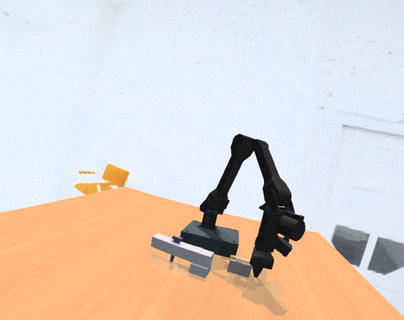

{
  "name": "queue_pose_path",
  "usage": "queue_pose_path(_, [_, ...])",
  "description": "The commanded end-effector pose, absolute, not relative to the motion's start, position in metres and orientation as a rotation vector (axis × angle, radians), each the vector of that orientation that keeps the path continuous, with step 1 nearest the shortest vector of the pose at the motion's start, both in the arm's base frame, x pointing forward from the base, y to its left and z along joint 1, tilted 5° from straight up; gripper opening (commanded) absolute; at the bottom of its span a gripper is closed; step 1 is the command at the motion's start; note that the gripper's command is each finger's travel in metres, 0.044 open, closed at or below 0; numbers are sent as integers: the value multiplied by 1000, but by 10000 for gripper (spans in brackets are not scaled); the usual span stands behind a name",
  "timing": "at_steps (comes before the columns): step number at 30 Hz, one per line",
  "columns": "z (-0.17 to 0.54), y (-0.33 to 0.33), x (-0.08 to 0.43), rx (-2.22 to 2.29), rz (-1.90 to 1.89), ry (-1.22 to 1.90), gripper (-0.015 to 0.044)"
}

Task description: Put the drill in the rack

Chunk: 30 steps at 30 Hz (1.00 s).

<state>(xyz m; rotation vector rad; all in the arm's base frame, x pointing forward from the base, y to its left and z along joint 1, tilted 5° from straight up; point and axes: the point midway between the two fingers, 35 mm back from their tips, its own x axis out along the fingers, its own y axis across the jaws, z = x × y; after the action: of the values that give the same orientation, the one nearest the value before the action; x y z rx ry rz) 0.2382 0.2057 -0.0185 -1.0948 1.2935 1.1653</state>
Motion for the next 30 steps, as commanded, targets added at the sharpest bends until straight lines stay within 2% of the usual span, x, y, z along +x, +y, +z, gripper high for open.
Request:
queue_pose_path(1, [-18, 205, 237, -1096, 1167, 1299, 236])
queue_pose_path(9, [-18, 205, 237, -1096, 1167, 1299, 440])
queue_pose_path(30, [60, 205, 242, -1099, 1160, 1309, 440])
